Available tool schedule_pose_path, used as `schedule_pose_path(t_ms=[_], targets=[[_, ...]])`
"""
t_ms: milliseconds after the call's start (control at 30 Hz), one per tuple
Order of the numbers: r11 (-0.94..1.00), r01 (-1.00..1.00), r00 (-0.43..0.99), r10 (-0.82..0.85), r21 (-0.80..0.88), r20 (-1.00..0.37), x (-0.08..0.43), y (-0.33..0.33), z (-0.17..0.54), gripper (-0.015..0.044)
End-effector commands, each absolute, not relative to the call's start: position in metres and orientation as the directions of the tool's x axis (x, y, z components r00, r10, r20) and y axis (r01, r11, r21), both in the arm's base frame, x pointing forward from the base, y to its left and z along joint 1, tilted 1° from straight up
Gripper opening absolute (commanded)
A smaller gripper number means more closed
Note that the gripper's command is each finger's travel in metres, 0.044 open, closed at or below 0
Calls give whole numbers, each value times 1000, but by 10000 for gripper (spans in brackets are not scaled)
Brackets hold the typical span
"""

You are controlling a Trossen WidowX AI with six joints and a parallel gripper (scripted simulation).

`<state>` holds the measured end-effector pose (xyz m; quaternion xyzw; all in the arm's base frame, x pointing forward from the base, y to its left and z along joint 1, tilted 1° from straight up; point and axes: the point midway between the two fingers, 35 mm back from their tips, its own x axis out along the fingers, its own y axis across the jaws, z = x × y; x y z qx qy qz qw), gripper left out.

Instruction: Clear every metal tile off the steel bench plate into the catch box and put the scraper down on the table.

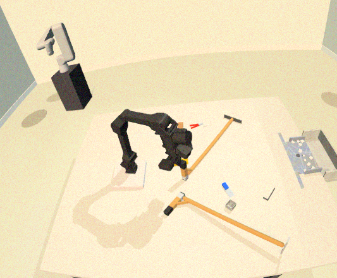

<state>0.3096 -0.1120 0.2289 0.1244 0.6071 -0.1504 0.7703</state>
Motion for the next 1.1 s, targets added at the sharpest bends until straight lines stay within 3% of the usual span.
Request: schedule_pose_path(t_ms=[0,300,1067], targets=[[965,264,163,-59,-14,-985,313,-101,222,0],[1000,12,50,-21,-20,-999,316,-77,210,0],[1000,7,48,-21,-20,-999,322,-78,181,0]])
